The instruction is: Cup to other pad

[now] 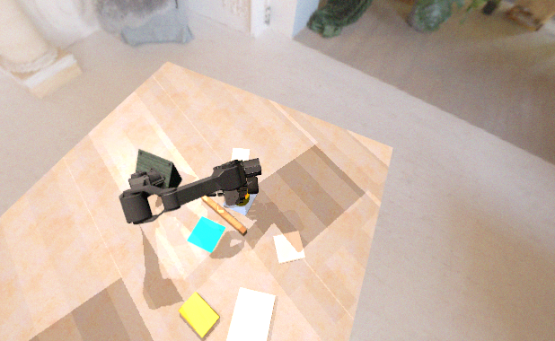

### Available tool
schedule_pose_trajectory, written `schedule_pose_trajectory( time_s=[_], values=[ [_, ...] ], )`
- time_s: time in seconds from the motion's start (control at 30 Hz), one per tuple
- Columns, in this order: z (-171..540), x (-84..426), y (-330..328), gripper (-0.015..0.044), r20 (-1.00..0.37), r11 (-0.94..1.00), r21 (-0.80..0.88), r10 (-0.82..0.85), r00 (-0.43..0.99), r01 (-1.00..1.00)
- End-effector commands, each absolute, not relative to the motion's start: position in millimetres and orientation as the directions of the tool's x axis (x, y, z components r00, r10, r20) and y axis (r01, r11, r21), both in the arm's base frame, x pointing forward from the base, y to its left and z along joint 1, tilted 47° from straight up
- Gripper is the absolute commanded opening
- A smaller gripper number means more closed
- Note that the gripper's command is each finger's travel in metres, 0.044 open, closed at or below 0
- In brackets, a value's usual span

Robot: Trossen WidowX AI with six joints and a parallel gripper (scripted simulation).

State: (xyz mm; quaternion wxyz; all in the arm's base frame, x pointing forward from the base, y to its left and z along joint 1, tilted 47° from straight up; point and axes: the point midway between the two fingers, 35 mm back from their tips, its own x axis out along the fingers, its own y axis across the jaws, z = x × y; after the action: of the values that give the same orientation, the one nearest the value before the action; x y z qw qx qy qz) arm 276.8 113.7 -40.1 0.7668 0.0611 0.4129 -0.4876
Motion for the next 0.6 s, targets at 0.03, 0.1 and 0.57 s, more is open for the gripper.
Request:
schedule_pose_trajectory(
  time_s=[0.03, 0.1, 0.57],
  values=[
    [-44.8, 276.2, 105.7, 0.0166, -0.687, 0.512, -0.319, -0.704, 0.178, 0.798],
    [-44.8, 276.2, 105.7, 0.0166, -0.687, 0.512, -0.319, -0.704, 0.178, 0.798],
    [-44.1, 276.4, 107.8, 0.0127, -0.691, 0.513, -0.314, -0.701, 0.179, 0.799]
  ],
)
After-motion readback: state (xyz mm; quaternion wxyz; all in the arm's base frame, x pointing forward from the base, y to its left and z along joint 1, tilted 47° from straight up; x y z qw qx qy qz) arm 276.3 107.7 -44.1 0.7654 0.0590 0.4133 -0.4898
